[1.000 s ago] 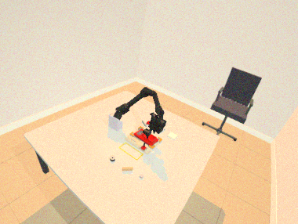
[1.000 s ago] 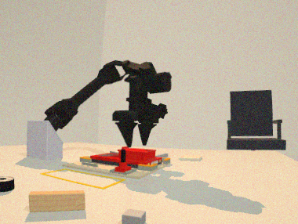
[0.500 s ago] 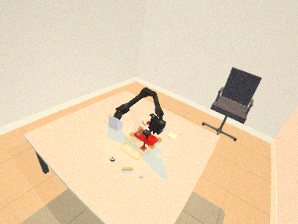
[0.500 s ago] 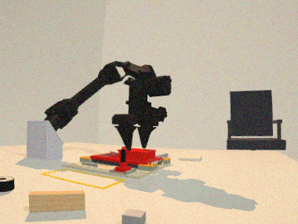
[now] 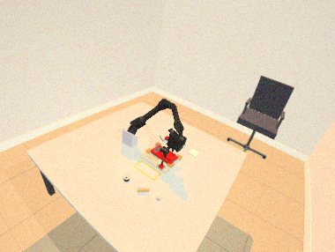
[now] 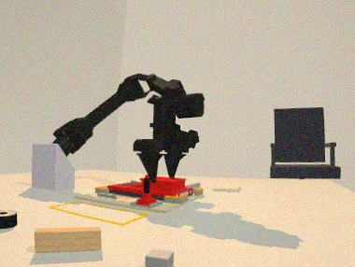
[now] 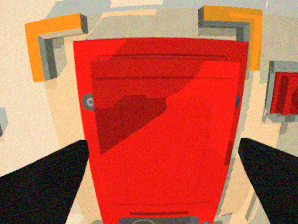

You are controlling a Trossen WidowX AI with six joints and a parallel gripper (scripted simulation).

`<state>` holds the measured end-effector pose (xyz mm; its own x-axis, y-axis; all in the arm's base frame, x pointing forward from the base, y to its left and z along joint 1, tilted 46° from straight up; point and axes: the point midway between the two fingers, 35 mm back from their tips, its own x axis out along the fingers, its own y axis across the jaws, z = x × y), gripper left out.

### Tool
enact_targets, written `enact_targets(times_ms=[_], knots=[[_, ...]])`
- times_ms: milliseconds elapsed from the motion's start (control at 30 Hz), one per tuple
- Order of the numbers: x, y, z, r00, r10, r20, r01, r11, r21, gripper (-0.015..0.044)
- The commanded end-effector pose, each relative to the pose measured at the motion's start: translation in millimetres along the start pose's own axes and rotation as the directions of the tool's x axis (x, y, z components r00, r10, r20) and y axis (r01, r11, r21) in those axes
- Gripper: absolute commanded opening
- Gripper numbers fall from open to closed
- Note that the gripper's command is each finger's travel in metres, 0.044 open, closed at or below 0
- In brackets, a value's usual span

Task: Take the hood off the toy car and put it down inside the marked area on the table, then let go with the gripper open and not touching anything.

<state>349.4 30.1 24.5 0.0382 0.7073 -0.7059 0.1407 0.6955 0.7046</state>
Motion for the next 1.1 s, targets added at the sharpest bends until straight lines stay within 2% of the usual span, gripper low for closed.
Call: enact_targets(times_ms=[0,567,700,1000,1067], knots=[[2.5,0.6,0.0,1.000,0.005,0.000,-0.005,1.000,0.002,0.0440],[10.8,0.8,-0.1,1.000,0.005,0.000,-0.005,1.000,0.002,0.0440],[8.8,0.1,-0.1,1.000,0.000,0.000,0.000,1.000,0.000,0.0335],[8.8,0.1,-0.1,1.000,0.000,0.000,0.000,1.000,0.000,0.0275],[8.5,0.1,-0.1,1.000,0.000,0.000,0.000,1.000,0.000,0.0222]])
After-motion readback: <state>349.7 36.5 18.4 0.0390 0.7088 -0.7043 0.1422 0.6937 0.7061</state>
